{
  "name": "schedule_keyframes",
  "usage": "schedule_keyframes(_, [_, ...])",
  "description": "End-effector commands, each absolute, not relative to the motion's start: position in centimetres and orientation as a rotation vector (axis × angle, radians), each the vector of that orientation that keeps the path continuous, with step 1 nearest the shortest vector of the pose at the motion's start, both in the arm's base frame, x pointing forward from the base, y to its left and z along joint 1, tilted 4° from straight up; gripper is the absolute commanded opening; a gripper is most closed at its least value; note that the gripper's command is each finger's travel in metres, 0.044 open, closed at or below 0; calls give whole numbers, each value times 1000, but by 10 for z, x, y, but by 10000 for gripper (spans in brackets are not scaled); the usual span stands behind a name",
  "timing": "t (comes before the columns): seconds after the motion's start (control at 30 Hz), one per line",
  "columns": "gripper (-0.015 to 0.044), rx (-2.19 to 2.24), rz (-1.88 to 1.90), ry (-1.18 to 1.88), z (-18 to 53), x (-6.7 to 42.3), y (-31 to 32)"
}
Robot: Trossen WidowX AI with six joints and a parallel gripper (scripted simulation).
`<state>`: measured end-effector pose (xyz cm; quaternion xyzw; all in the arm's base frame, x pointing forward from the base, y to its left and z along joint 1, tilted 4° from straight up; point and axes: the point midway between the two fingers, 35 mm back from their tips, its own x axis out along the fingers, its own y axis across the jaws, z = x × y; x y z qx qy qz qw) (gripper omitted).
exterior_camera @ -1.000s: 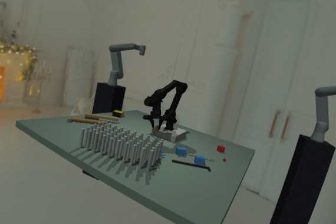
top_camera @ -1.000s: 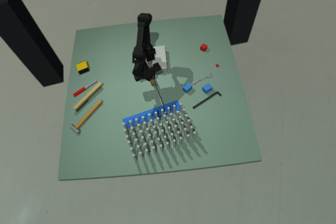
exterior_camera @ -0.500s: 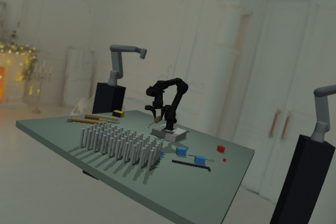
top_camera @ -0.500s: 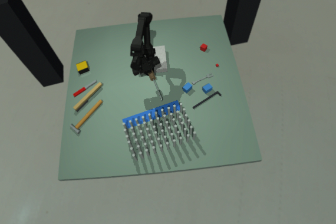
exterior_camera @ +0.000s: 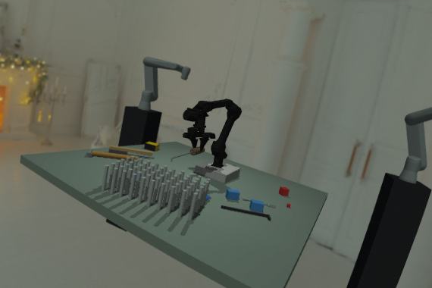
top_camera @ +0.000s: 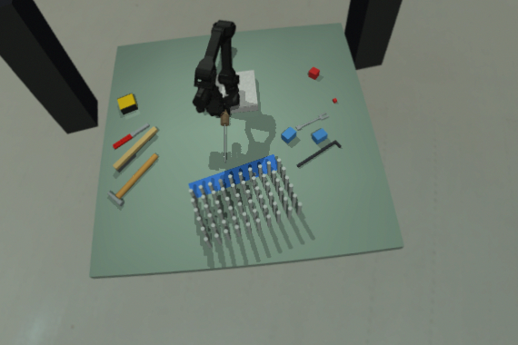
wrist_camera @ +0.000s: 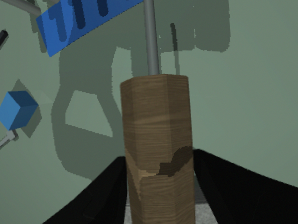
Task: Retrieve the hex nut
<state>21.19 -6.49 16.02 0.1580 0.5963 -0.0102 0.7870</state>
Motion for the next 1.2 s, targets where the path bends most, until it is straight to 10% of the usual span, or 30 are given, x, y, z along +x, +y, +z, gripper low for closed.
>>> schedule_keyframes(0.0, [0, 424, -129, 1284, 165, 214, -79])
schedule_keyframes(1.17, [0, 1236, -1135, 1038, 180, 181, -210])
